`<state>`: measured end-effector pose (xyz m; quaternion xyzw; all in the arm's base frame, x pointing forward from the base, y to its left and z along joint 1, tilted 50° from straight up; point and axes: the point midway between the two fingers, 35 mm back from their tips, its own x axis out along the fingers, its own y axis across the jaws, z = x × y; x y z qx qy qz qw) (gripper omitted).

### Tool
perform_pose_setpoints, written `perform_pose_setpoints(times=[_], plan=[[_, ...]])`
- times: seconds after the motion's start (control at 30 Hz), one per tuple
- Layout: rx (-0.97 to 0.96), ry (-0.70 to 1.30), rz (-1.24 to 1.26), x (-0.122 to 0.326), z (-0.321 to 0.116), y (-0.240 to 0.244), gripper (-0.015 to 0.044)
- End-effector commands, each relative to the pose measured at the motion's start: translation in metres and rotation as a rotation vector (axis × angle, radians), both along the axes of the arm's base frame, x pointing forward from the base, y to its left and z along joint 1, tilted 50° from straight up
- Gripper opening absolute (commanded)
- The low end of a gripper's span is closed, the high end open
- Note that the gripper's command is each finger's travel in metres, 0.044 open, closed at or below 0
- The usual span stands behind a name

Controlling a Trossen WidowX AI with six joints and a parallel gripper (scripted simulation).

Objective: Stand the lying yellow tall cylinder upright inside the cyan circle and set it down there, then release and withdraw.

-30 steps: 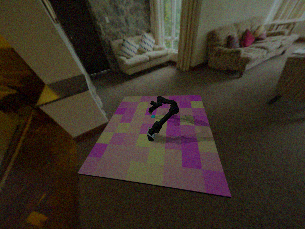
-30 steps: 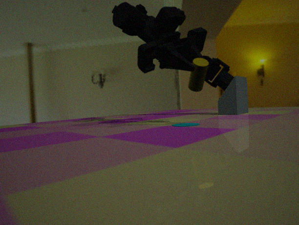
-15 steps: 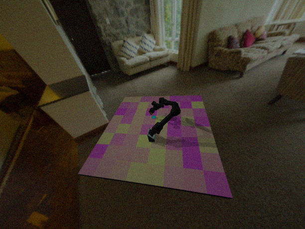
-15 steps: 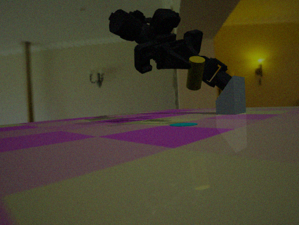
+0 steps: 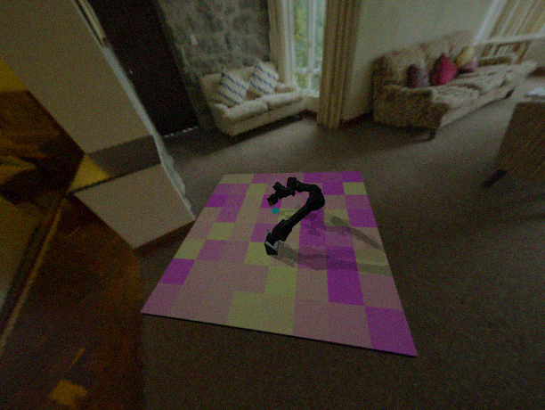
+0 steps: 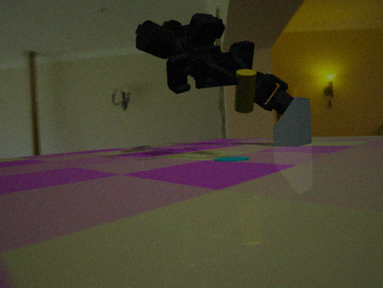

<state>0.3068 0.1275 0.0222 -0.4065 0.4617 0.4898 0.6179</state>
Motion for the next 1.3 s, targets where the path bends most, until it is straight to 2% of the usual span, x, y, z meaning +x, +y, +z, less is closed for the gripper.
perform_pose_setpoints(times=[0.0,1.27], plan=[[0.030,-0.016,0.016,0.000,0.003,0.002,0.0105],[0.254,-0.188,0.118,0.001,0.021,-0.002,0.0105]])
